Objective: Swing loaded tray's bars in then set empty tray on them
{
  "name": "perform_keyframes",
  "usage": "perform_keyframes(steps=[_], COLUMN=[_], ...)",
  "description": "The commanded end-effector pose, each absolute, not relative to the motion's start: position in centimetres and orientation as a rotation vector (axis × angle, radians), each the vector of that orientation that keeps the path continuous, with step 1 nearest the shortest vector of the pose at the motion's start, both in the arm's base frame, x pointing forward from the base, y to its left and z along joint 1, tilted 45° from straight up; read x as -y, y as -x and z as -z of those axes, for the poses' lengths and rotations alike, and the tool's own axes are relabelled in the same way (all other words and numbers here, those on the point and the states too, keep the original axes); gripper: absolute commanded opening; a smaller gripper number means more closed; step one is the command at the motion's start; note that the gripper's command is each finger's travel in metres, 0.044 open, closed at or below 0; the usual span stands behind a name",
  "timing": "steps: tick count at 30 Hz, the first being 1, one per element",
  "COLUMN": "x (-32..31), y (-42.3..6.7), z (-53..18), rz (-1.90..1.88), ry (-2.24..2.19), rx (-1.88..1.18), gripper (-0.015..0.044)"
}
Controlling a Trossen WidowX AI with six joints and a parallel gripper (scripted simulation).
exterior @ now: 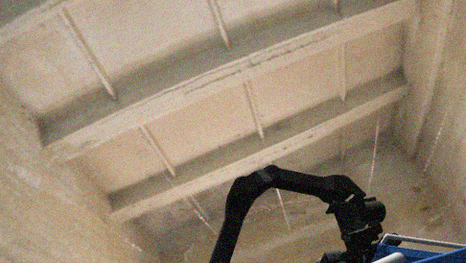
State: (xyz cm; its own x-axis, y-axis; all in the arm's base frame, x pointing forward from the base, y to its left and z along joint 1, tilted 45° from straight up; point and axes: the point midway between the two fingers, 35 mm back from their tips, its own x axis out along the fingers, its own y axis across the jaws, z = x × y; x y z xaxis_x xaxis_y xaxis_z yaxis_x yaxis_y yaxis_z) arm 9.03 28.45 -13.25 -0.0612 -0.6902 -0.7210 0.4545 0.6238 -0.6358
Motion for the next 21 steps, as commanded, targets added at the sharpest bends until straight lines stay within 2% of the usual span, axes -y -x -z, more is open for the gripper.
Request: perform_keyframes(steps=[1, 21], x=[-30.2, -34.0], y=[-9.3, -10.0], z=[12.5, 10.6], rz=[0.932, 0.923], ry=[0.198, 0.192], rx=[-1.339, -1.342], gripper=[0.0000, 0.0000])
